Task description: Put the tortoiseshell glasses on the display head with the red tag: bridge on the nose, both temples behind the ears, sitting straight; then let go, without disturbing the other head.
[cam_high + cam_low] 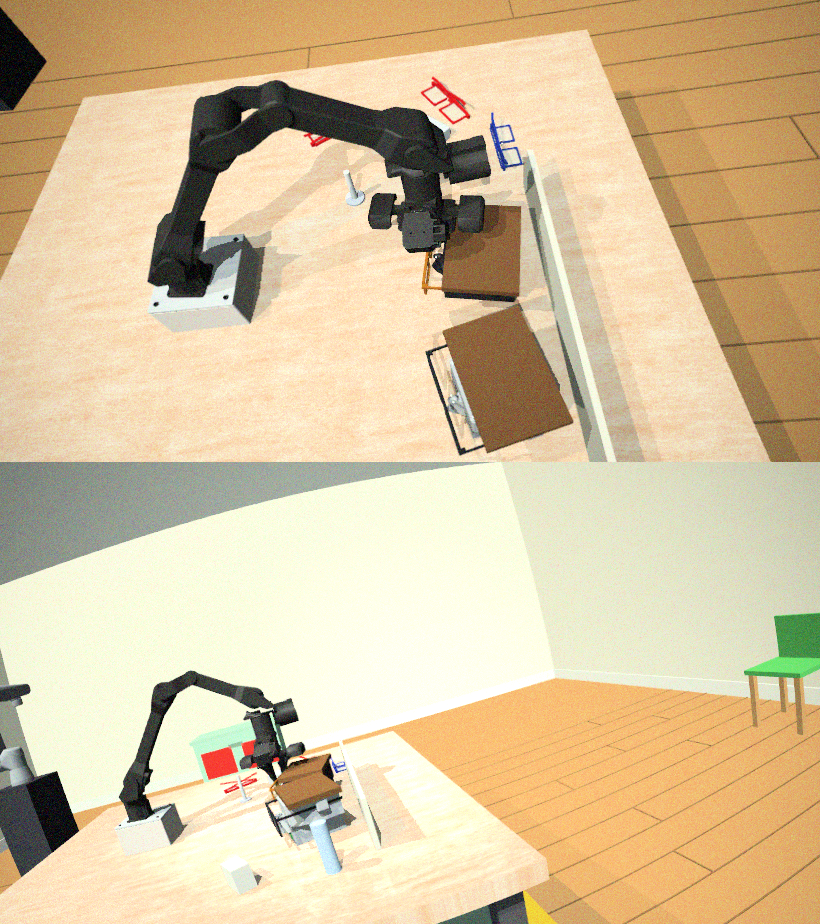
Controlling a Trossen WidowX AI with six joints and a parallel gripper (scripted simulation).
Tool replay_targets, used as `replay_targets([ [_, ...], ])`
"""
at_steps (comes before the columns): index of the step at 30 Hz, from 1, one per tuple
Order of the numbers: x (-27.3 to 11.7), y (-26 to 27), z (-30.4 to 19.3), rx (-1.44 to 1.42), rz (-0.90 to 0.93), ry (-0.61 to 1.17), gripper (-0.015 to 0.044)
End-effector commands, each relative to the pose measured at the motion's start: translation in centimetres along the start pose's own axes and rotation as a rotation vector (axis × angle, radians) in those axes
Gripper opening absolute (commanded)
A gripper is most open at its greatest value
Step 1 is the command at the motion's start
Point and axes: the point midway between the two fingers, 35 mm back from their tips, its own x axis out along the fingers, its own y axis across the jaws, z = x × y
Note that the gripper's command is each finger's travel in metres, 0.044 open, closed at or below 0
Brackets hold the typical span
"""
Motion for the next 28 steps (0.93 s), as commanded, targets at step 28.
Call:
replay_targets([
  [28,-4.9,-5.7,0.0,-0.002,-0.020,0.002,0.0107],
])
